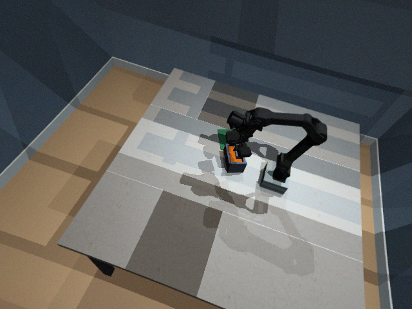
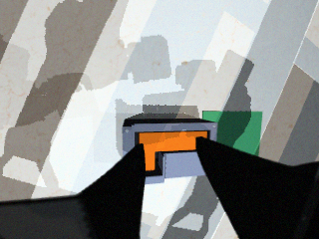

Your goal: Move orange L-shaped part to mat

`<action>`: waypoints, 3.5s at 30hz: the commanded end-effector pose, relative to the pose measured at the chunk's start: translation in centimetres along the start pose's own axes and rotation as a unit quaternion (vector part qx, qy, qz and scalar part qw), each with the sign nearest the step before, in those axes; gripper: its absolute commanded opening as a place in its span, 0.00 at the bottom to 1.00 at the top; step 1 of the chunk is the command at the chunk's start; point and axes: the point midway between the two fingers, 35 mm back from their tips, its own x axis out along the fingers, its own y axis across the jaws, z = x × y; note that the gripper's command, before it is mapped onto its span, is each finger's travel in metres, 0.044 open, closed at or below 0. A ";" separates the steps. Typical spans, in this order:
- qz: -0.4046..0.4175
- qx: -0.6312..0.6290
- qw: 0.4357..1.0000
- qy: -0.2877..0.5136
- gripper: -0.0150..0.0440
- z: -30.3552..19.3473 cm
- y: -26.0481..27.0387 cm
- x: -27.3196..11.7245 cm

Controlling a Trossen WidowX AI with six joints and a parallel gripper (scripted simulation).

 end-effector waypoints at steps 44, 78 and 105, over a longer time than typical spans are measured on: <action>0.063 0.066 0.990 0.107 0.56 -5.6 4.5 11.8; 0.064 0.066 0.990 0.106 0.56 -5.8 5.1 13.1; 0.063 0.066 0.990 0.107 0.56 -3.8 3.3 2.8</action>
